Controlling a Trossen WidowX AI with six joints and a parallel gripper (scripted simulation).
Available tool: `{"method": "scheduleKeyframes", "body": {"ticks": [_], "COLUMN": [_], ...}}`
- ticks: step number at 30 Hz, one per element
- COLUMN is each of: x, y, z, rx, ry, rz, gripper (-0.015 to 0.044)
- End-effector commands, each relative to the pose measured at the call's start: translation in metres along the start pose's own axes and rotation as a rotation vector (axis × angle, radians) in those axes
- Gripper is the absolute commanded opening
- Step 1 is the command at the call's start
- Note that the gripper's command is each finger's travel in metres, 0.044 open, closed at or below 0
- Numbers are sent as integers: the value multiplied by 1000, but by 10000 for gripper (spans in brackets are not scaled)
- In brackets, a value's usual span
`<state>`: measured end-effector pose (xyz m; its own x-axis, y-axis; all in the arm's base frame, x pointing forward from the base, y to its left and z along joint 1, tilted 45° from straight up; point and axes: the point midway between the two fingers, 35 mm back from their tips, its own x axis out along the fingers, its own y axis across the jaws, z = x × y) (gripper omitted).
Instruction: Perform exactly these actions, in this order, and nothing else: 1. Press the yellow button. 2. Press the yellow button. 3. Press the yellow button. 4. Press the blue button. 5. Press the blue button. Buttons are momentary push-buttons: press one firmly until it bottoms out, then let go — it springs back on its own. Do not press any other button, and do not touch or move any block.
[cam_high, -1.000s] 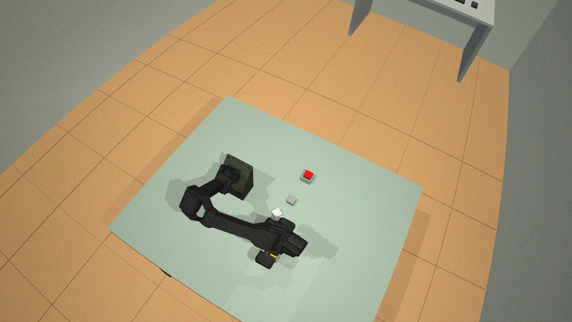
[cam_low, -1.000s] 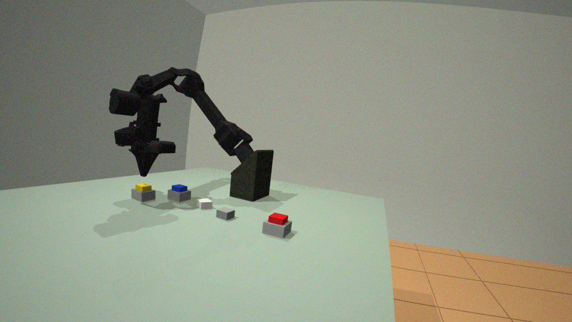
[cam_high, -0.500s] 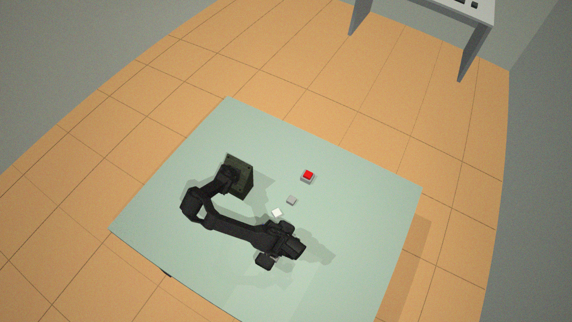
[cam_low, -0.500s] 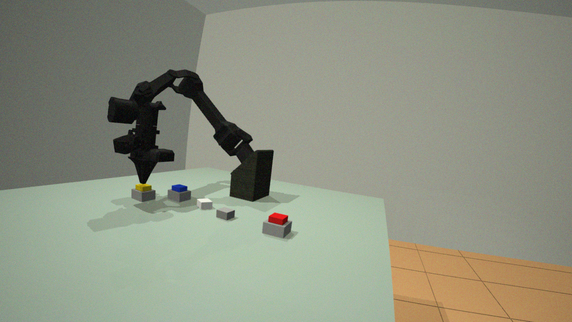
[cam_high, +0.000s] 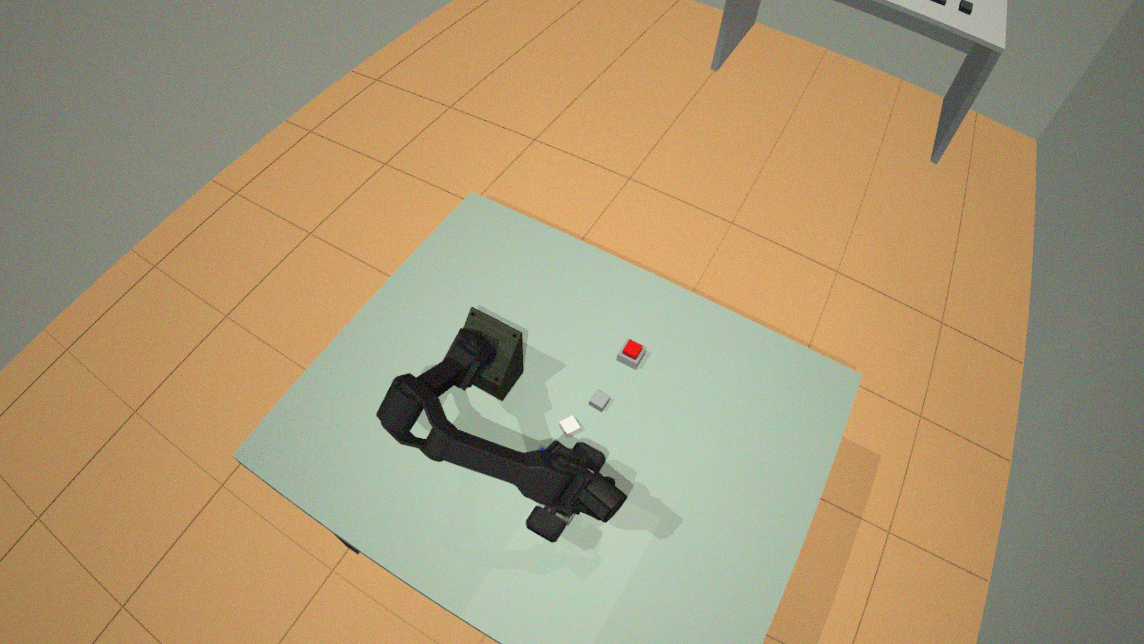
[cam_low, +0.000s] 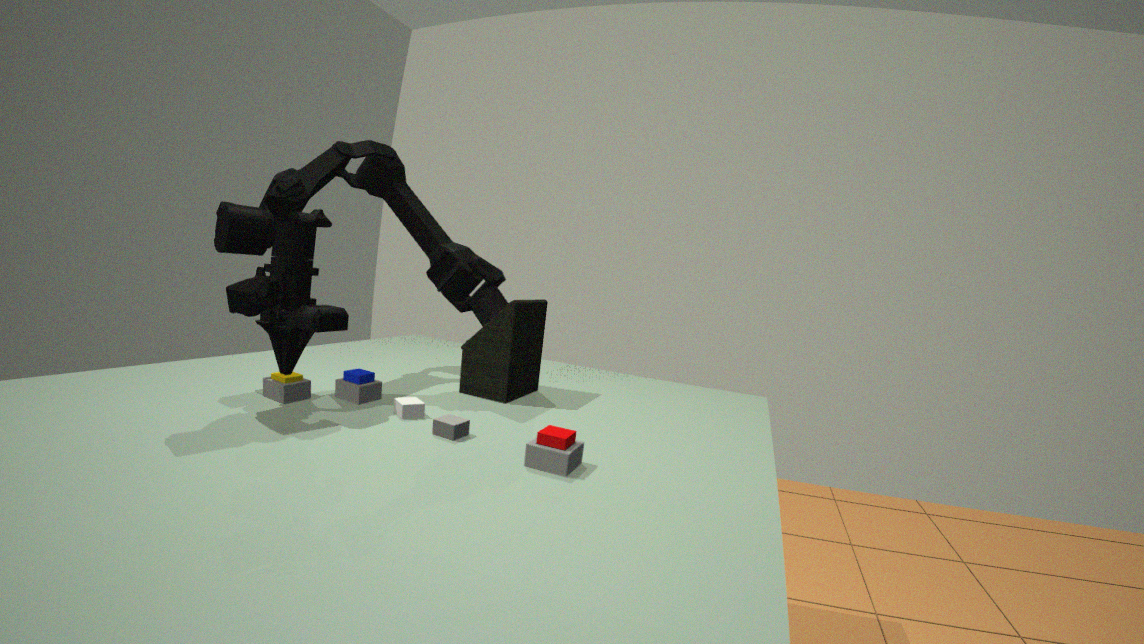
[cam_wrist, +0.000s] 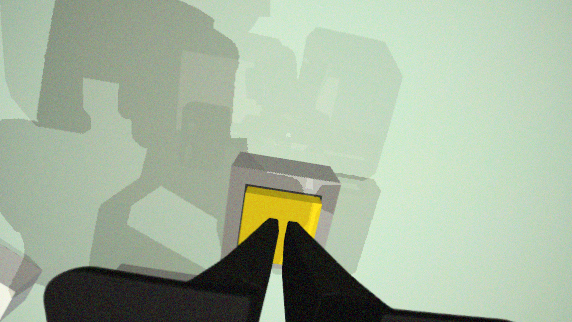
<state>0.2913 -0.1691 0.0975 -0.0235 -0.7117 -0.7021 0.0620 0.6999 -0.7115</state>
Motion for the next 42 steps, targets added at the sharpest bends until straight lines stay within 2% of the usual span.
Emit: {"method": "scheduleKeyframes", "body": {"ticks": [1, 10, 13, 17, 21, 23, 28, 36, 42], "x": [2, -2, -29, -34, -83, -93, -94, -94, -83], "y": [1, 0, 1, 1, 1, 1, 7, 63, 64], "z": [-1, 0, -1, -1, 0, -1, -6, -80, -81], "rx": [-6, -1, -6, -6, -7, -7, -7, -11, -11], "ry": [5, 1, 5, 5, 6, 6, 6, 10, 10], "rz": [4, 1, 5, 6, 9, 8, 10, 11, 13], "gripper": [20, 20, 20, 20, 20, 20, 20, 20, 20]}}
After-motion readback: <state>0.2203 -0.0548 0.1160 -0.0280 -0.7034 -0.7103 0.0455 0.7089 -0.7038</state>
